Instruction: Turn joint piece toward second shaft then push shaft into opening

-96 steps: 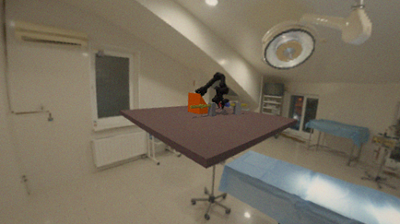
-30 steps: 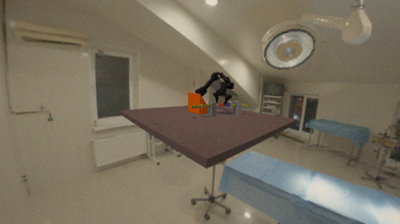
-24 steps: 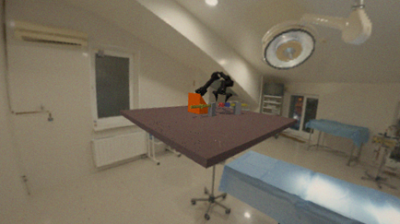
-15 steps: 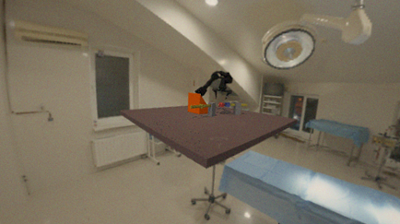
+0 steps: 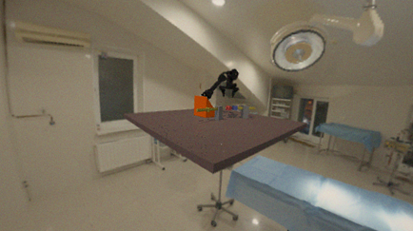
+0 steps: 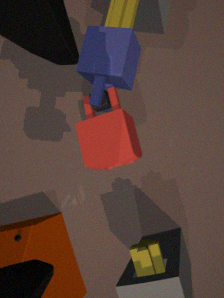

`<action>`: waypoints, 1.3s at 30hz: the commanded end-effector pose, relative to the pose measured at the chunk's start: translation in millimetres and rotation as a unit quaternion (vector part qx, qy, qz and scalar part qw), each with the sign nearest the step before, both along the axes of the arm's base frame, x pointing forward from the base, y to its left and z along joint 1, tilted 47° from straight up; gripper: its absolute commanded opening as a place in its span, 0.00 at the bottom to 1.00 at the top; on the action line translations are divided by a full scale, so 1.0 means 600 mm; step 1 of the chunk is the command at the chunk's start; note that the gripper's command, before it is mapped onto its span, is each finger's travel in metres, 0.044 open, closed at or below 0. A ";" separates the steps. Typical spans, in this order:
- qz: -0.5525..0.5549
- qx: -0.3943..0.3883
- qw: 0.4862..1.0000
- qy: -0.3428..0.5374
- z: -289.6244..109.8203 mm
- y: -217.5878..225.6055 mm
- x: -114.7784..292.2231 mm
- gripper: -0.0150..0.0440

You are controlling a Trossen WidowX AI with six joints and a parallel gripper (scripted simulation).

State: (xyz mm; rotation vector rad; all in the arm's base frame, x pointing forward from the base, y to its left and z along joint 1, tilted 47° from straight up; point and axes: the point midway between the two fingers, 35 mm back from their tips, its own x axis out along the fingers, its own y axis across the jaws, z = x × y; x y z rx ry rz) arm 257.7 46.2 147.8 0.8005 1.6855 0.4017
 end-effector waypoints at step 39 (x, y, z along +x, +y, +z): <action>-0.011 0.017 1.000 0.007 -0.099 -0.051 0.000 1.00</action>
